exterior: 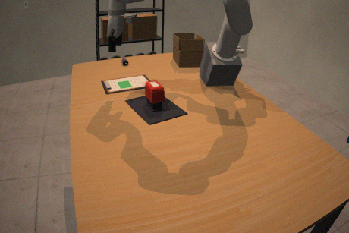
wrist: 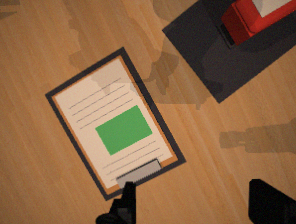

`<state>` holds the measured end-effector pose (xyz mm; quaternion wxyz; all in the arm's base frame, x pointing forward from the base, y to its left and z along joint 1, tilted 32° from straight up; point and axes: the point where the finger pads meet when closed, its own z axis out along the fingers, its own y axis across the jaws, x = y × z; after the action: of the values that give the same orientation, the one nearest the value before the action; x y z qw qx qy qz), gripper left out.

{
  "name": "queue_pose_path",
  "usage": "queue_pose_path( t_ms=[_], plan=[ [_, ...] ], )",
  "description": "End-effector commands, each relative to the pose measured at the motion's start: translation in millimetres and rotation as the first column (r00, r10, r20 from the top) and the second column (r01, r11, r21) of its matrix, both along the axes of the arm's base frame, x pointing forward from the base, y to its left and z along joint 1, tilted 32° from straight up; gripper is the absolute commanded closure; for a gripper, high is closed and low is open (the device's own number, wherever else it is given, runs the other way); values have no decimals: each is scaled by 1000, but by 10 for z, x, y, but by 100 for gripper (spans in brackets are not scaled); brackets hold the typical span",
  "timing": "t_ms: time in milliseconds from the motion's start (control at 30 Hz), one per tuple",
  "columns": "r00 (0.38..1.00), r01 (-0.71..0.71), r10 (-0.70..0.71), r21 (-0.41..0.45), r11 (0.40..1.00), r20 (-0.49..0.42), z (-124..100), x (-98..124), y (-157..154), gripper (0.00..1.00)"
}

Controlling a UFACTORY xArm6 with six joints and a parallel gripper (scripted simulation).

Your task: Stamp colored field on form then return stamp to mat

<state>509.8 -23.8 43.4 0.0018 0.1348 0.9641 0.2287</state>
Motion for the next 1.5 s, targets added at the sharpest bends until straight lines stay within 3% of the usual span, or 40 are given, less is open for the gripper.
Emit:
queue_pose_path(
  t_ms=[0,233,400,600,1467],
  plan=[
    [962,-253,249,30,967,111,-334,343,-375,0],
    [873,-458,443,29,889,206,-368,357,-414,0],
    [873,-458,443,29,889,206,-394,358,-398,0],
    [873,-457,443,27,889,203,-706,347,-213,0],
    [873,-457,443,27,889,203,-709,347,-210,0]
  ],
)
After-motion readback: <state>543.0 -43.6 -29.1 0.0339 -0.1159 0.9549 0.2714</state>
